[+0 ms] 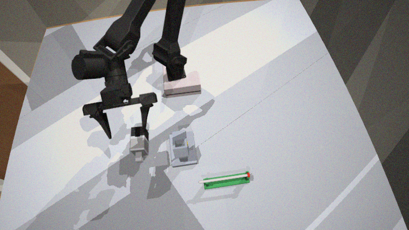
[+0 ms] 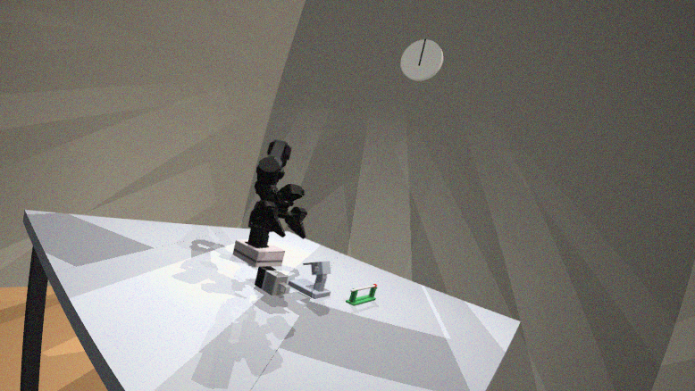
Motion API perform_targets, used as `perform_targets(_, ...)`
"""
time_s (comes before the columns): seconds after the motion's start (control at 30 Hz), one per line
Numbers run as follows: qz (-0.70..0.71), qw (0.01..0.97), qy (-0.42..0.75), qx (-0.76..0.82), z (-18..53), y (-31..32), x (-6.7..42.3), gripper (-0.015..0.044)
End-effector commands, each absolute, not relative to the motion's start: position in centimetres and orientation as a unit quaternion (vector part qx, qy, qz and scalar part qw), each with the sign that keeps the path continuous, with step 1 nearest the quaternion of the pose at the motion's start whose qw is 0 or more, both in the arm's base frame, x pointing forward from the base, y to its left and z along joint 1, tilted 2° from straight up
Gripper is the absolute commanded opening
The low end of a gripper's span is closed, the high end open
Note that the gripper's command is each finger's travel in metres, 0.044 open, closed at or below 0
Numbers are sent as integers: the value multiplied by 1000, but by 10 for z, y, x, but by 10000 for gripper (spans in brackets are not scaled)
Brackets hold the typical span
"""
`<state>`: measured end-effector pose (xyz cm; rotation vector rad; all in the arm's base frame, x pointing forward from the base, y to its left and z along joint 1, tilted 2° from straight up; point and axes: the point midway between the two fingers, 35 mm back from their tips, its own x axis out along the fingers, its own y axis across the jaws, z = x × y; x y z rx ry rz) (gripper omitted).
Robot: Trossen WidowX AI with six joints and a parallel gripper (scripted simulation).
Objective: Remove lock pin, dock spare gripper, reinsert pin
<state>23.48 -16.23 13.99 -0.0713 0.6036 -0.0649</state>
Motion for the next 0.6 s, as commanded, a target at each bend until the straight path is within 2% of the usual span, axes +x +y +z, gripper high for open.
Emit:
perform_targets(0.0,-80,963,258,-1,126,-163,210,440)
perform_targets(0.27,-80,963,258,-1,124,-164,210,440)
perform_targets(0.57,-80,963,258,-1,85,-169,213,440)
